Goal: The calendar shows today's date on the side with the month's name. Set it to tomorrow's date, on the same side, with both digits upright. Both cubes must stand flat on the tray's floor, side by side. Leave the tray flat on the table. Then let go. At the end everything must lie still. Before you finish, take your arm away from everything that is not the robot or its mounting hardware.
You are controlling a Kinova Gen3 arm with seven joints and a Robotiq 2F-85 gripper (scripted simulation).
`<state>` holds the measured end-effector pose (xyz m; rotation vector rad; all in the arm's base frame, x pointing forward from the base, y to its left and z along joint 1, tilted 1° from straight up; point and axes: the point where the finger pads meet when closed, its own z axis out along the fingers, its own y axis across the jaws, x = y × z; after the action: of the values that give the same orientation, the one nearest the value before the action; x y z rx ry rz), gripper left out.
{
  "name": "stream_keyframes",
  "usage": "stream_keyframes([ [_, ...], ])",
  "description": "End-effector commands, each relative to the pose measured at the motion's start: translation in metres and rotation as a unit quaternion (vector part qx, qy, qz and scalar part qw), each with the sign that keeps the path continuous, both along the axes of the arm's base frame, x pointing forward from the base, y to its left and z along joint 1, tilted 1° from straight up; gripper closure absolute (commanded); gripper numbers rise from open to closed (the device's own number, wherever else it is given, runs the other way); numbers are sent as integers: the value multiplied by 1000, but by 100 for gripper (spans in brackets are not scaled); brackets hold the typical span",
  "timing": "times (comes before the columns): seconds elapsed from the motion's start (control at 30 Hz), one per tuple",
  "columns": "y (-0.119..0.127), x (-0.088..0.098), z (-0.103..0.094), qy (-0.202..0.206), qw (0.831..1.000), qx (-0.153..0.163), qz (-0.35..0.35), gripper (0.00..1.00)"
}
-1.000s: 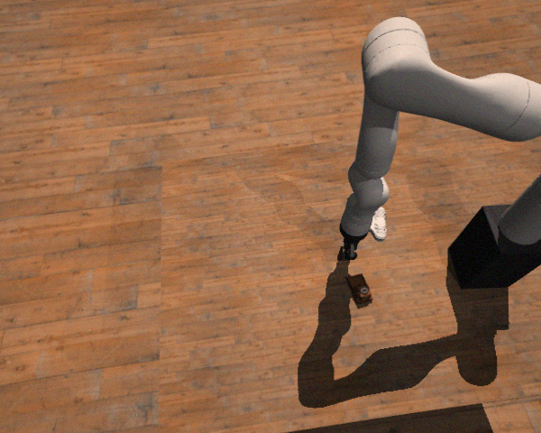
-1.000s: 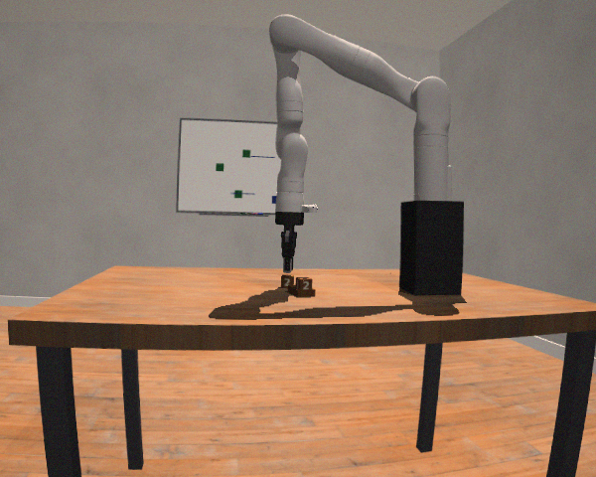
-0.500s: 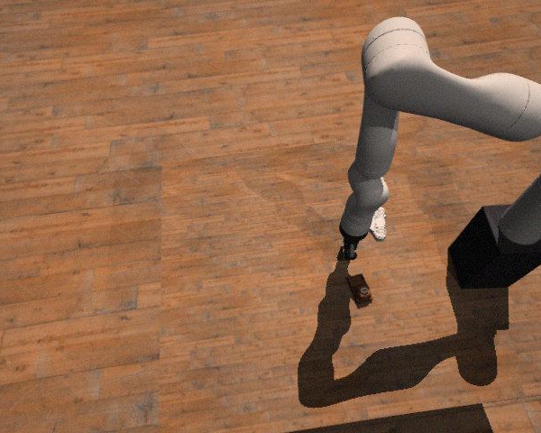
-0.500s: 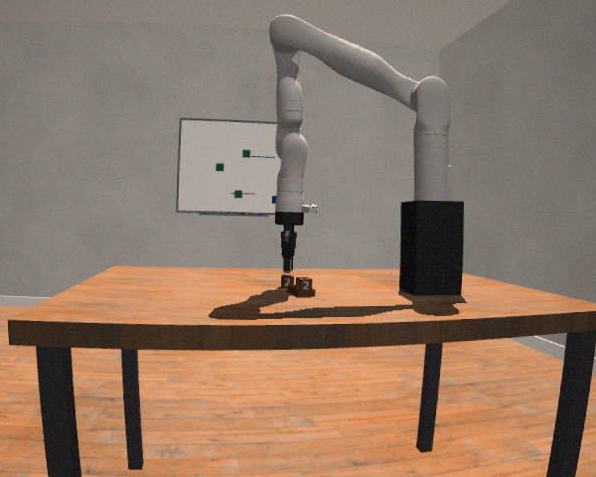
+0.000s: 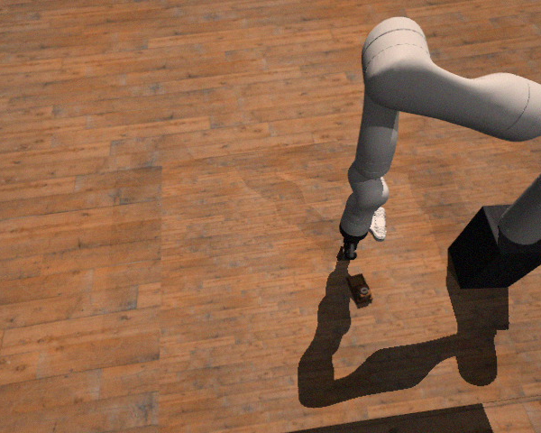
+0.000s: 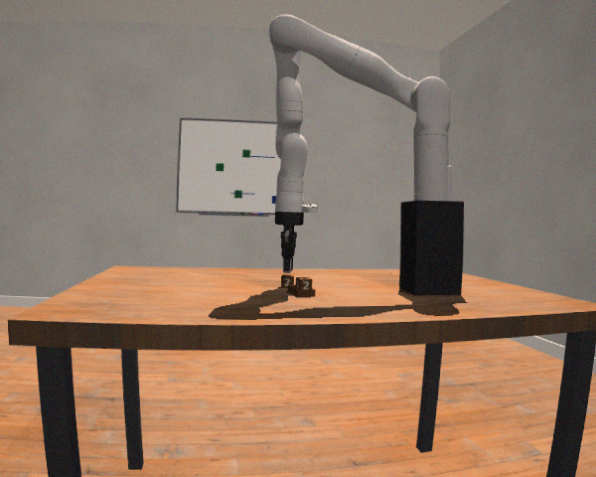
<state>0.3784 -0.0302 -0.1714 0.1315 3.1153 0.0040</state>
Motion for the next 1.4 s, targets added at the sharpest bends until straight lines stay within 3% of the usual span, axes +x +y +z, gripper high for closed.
stream_keyframes([
  [0.0, 0, 1, 1, -1, 1000, 0, 0, 52],
  [0.87, 0, 1, 2, -1, 1000, 0, 0, 52],
  [1.37, 0, 0, 34, -1, 1000, 0, 0, 52],
])
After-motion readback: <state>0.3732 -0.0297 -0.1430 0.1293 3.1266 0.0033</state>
